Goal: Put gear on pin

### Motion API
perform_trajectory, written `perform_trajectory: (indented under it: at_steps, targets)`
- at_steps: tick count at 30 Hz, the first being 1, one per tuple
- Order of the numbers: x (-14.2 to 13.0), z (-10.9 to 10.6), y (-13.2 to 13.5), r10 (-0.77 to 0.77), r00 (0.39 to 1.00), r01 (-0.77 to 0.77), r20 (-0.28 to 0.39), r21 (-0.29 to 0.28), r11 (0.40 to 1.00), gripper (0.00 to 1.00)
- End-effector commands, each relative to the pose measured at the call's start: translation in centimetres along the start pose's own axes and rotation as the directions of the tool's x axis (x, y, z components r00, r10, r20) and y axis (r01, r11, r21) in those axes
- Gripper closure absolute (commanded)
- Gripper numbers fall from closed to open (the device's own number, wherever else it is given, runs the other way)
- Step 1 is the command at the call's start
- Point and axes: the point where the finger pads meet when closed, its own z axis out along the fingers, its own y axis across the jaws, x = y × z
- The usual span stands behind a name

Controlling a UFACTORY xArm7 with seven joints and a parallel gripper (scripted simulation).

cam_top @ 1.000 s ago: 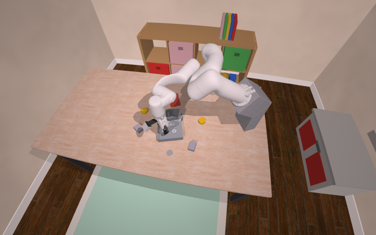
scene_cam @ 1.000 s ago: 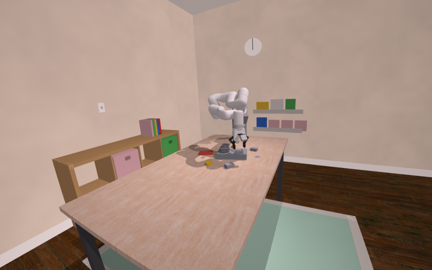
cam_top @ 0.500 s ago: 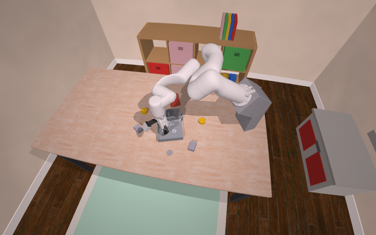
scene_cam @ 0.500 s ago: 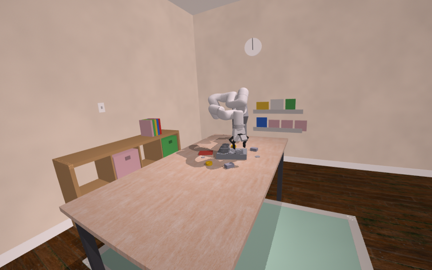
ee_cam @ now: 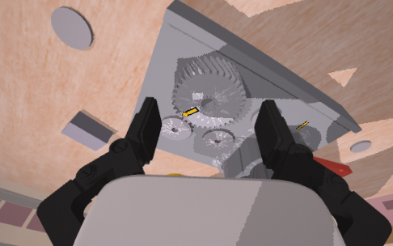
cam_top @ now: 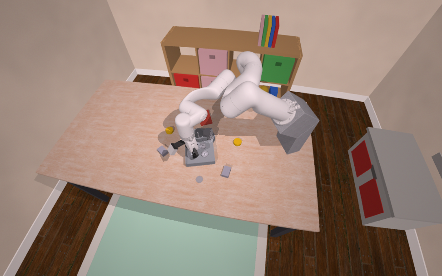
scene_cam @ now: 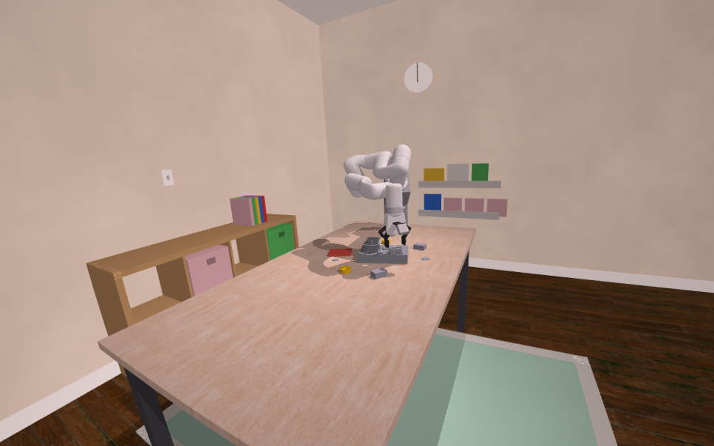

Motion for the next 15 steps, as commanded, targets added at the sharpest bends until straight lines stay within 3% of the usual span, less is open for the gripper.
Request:
perform_trajectory:
  at_steps: [1,15]
  targets:
    - [0.1,0.3,0.0,-0.001,1.000,0.001,-0.002,-0.002,1.000,0.07]
    - [0.1,1.7,0.0,-0.001,1.000,0.001,-0.002,-0.002,1.000,0.07]
